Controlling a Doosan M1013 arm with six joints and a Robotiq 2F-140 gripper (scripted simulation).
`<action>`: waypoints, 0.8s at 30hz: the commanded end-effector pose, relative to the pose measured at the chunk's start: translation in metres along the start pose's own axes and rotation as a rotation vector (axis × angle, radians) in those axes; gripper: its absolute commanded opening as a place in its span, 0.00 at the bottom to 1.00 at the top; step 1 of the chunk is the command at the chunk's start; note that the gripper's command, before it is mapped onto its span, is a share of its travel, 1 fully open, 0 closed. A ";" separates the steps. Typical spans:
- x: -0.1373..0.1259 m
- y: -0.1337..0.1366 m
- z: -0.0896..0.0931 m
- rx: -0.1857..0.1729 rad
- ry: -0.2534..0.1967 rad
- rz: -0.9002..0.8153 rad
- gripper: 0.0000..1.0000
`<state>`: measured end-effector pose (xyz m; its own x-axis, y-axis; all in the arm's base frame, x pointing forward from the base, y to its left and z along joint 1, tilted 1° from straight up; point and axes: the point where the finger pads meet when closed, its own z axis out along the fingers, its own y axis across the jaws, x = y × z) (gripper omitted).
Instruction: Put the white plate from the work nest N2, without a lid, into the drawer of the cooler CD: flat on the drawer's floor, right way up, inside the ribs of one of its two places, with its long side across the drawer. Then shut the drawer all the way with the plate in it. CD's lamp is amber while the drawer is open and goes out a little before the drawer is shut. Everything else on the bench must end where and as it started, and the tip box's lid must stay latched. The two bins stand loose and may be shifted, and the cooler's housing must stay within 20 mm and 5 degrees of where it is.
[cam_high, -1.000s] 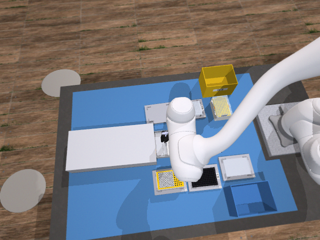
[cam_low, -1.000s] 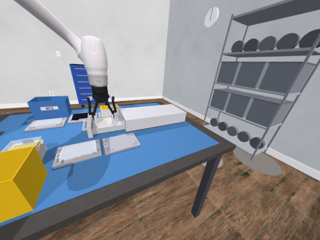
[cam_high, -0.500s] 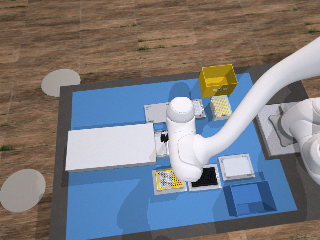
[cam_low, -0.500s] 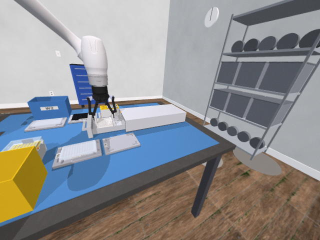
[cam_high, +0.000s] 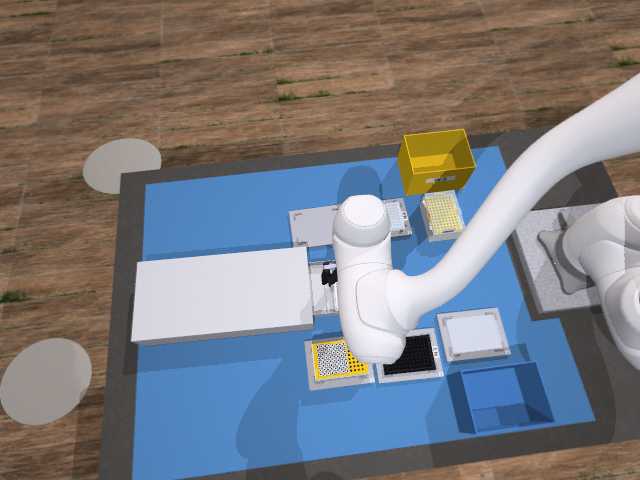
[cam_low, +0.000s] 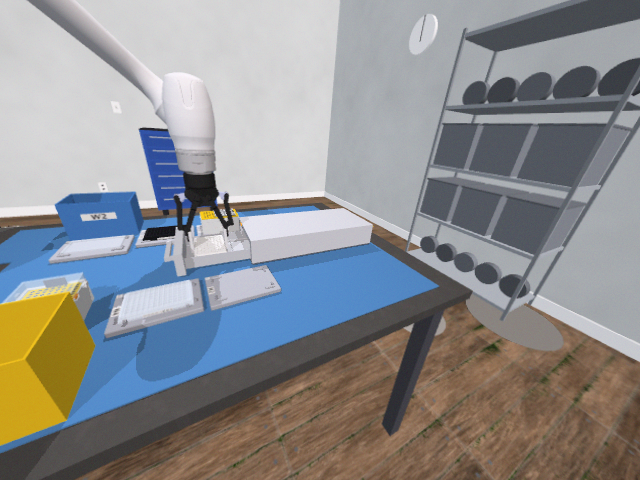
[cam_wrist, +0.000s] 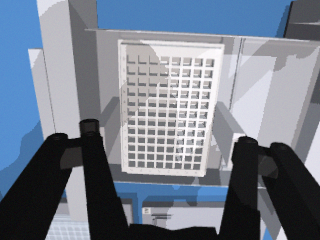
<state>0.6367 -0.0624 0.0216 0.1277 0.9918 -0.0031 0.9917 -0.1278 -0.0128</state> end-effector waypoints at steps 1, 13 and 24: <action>0.000 0.000 0.001 0.000 0.000 0.000 0.00; 0.000 0.000 0.004 0.000 0.000 0.000 0.00; 0.000 0.000 0.008 0.000 0.000 0.000 0.00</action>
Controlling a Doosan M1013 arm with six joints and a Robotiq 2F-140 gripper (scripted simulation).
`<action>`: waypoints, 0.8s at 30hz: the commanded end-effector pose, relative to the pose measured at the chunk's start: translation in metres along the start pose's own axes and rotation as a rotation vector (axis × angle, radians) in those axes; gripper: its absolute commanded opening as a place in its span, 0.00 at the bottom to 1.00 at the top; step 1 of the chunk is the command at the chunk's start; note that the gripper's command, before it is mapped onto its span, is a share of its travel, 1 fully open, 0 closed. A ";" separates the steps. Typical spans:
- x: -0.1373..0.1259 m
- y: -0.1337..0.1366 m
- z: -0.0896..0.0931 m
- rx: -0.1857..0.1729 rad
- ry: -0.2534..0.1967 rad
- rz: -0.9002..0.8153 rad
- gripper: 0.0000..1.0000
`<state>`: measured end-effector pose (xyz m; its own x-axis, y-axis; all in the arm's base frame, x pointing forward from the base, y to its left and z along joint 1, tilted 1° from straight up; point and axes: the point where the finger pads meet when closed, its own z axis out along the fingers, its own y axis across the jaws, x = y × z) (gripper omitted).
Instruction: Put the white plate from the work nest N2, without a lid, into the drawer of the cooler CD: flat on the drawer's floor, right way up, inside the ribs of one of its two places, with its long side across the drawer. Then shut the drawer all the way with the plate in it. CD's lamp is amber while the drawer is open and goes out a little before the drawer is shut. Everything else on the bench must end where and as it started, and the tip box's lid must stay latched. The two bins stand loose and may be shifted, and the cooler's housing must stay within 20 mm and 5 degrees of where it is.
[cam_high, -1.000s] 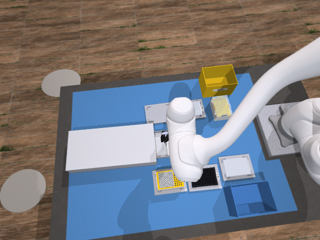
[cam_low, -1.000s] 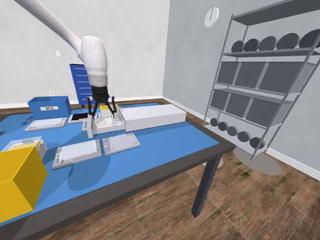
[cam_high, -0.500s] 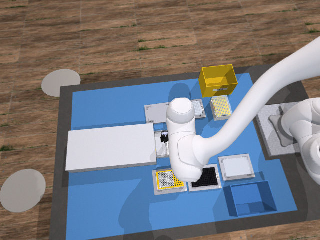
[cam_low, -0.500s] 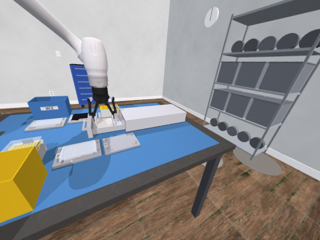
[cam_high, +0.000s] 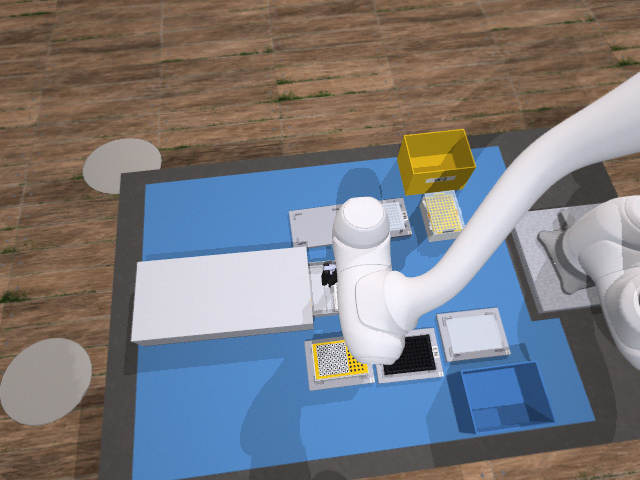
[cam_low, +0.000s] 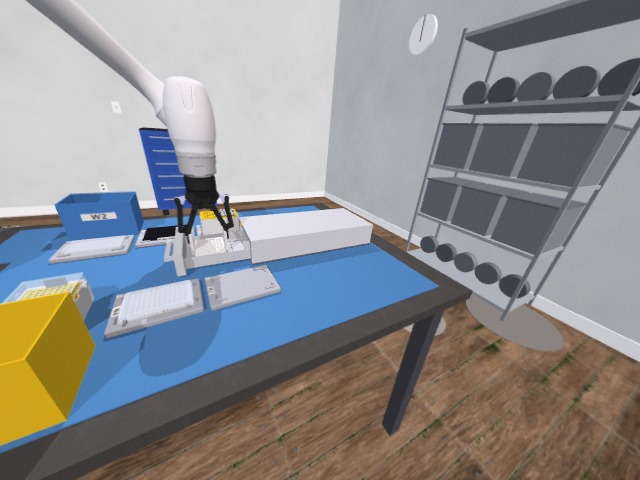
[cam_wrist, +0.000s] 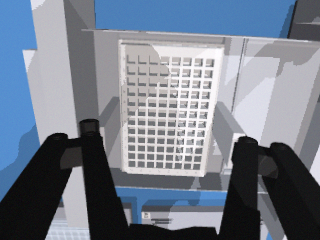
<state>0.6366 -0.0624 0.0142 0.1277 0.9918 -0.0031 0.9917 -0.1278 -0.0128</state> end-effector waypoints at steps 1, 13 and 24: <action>0.000 0.000 0.001 0.000 0.000 0.000 0.00; 0.000 0.000 0.004 0.000 0.000 0.000 0.00; 0.000 0.001 0.006 0.000 0.000 0.000 0.00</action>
<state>0.6377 -0.0626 0.0090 0.1277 0.9918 -0.0031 0.9917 -0.1278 -0.0119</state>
